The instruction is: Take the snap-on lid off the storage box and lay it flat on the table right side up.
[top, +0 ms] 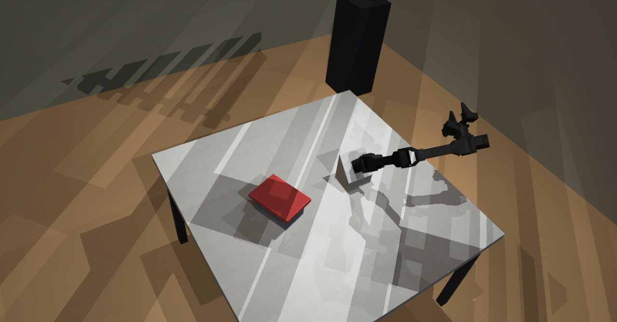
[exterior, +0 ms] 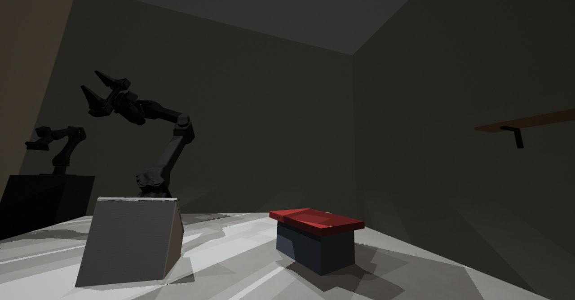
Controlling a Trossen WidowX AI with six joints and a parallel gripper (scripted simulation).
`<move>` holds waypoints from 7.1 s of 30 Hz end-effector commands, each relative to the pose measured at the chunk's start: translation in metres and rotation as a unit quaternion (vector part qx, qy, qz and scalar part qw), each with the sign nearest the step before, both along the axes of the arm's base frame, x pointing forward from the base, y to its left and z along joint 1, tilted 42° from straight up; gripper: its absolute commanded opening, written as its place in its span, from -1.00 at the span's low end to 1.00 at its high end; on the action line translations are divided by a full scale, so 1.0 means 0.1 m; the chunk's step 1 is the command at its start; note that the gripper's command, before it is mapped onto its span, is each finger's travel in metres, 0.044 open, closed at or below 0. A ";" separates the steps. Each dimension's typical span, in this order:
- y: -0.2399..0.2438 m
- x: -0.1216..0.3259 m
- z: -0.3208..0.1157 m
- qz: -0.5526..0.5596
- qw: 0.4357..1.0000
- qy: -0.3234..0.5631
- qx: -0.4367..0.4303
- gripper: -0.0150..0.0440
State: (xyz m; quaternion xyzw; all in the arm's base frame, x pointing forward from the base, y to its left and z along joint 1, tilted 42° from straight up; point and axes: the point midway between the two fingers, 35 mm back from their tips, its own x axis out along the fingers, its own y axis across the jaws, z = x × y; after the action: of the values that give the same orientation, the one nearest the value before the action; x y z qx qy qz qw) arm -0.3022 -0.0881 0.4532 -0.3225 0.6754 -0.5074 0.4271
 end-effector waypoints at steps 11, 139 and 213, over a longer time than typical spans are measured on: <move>1.07 -0.15 -0.06 -0.194 0.973 -0.093 -0.079 0.31; -0.03 6.03 -4.41 0.434 -0.153 0.558 -0.690 0.31; 0.38 6.54 -4.56 0.432 -0.150 0.558 -0.693 -0.49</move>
State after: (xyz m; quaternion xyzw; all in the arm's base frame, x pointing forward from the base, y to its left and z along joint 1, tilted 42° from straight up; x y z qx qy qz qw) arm 0.3521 -0.0488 -0.0035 0.8225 0.3542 0.0266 0.4442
